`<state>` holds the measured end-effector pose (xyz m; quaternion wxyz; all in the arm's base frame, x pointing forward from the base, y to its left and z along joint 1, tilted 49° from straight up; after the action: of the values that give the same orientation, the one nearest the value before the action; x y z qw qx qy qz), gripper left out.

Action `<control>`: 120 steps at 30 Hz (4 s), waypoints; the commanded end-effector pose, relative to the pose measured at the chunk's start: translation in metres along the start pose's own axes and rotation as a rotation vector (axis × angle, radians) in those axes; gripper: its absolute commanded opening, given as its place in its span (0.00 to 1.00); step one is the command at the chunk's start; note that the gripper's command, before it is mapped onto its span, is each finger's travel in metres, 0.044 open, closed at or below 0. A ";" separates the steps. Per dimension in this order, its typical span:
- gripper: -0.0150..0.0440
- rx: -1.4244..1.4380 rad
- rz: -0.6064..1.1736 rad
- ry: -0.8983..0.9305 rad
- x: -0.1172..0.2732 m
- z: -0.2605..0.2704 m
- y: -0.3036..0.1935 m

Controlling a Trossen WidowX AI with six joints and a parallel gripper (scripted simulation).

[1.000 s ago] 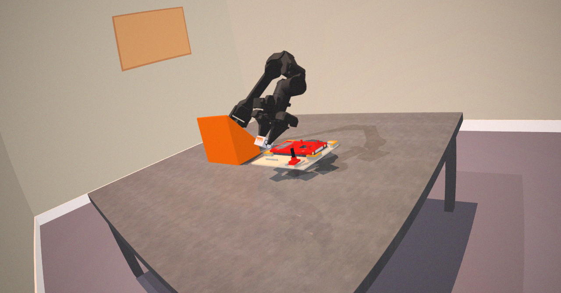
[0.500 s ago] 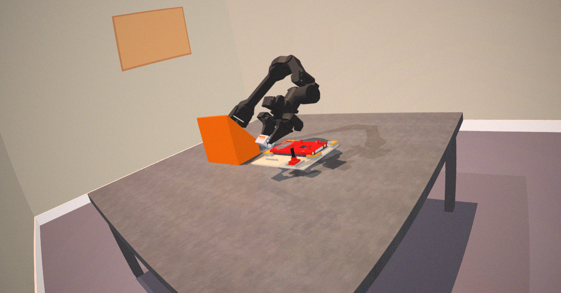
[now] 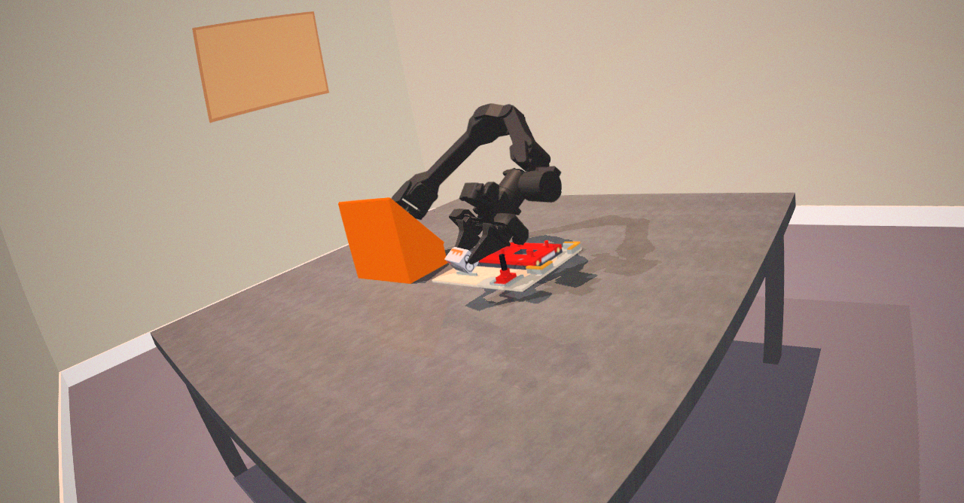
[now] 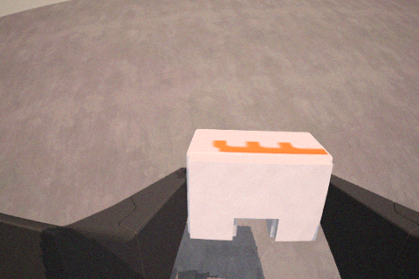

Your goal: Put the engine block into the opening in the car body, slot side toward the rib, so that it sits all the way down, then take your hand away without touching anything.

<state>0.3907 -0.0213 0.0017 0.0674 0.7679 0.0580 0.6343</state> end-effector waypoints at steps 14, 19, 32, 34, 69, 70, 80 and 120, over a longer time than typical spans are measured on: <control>0.25 -0.008 -0.004 -0.006 -0.020 -0.002 -0.028; 0.25 -0.007 -0.004 -0.006 -0.025 -0.003 -0.037; 0.25 -0.007 -0.003 -0.007 -0.036 -0.003 -0.053; 0.25 -0.007 -0.003 -0.007 -0.036 -0.003 -0.054; 0.25 -0.007 -0.003 -0.007 -0.045 -0.001 -0.060; 0.25 -0.007 -0.003 -0.007 -0.045 -0.001 -0.060; 0.25 -0.007 -0.003 -0.007 -0.045 -0.001 -0.060; 1.00 -0.008 -0.004 -0.006 -0.029 0.001 -0.051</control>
<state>0.3816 0.0250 -0.0470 0.0779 0.7710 0.0577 0.6294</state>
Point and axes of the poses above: the point midway between the two fingers, 35 mm back from their tips, its own x axis back along the fingers, its own z axis across the jaws, y = z × x, the point moved 9 cm from there along x, back along the fingers, and after that the axes turned 1 degree about -x, right-handed, at the moved point
